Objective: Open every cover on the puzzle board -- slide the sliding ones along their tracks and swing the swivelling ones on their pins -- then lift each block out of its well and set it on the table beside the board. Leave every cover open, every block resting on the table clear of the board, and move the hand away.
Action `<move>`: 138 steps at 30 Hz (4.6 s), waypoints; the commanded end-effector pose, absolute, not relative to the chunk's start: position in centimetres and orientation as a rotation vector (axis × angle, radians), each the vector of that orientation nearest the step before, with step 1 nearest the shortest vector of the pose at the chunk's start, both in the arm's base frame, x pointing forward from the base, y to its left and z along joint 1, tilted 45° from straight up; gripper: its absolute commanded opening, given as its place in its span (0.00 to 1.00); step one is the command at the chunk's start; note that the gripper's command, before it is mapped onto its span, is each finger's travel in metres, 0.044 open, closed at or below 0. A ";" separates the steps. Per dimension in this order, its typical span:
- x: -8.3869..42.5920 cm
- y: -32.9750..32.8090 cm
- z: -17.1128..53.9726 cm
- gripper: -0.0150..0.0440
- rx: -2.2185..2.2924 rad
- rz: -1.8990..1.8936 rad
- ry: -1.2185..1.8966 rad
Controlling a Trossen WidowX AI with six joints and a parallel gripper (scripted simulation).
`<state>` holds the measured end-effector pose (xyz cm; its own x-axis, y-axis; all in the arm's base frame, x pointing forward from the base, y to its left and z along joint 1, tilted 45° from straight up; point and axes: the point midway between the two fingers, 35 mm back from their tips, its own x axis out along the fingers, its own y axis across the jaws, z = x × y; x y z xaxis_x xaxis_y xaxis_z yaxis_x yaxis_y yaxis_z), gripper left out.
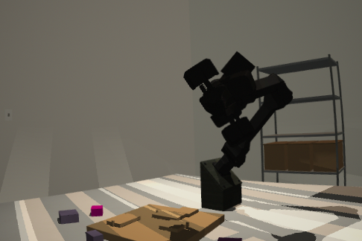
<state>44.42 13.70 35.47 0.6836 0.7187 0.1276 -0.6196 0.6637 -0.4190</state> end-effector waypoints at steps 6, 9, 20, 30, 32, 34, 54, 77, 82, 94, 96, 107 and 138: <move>45.4 12.9 30.4 0.25 -0.316 0.788 -0.109; 45.6 12.7 28.9 0.25 -0.297 0.795 -0.047; 45.5 12.0 23.0 0.25 -0.215 0.816 0.187; 44.3 11.3 17.9 0.25 -0.132 0.830 0.405; 44.0 11.1 16.9 0.25 -0.113 0.833 0.449; 43.6 11.0 15.9 0.25 -0.095 0.835 0.493; 37.7 9.8 7.4 0.25 0.118 0.843 0.954; 28.9 9.0 2.7 0.25 0.395 0.821 1.447; 28.9 9.0 2.7 0.25 0.395 0.821 1.447; 28.9 9.0 2.7 0.25 0.395 0.821 1.447; 28.9 9.0 2.7 0.25 0.395 0.821 1.447; 28.9 9.1 2.6 0.25 0.395 0.821 1.447; 28.8 11.2 0.4 0.25 0.394 0.820 1.447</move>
<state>29.06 10.99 0.86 -0.0683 0.6955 -0.7153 -0.2642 0.6787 0.6852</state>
